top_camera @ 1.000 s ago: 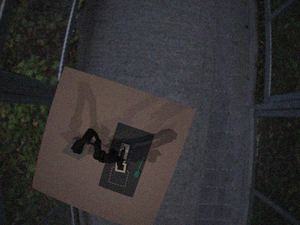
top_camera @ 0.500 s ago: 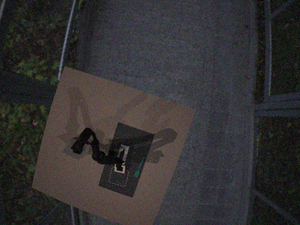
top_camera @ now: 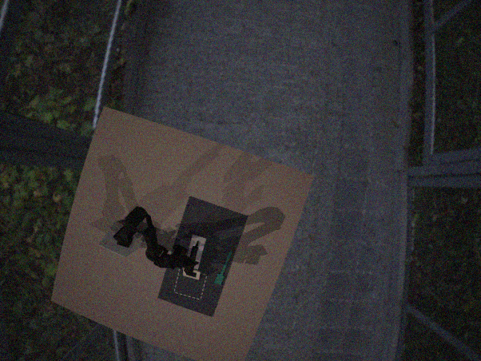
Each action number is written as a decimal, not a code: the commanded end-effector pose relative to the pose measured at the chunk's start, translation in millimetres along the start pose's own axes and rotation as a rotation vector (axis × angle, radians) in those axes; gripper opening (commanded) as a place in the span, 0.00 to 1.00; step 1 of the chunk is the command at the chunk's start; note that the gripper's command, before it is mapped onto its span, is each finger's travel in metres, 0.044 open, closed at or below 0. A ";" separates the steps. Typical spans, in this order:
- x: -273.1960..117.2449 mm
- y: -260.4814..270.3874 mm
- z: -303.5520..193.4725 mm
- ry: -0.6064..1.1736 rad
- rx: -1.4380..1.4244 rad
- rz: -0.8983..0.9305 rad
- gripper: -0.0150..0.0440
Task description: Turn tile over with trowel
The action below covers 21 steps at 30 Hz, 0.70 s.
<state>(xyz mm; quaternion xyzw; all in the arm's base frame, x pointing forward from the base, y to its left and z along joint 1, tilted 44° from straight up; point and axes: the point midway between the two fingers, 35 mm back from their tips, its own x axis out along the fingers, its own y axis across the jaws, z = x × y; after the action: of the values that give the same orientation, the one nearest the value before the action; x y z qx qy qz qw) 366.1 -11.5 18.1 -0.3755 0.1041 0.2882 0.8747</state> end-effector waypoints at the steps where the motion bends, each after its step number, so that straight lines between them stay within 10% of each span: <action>1: -2.5 -10.4 -5.7 0.000 -0.015 -0.019 0.25; 21: -7.3 -16.3 -35.6 0.001 -0.017 -0.019 0.25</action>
<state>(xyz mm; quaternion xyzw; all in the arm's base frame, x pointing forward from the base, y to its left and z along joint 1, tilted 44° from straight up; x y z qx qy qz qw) 367.9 -41.3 7.9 -0.3791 0.1009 0.2854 0.8744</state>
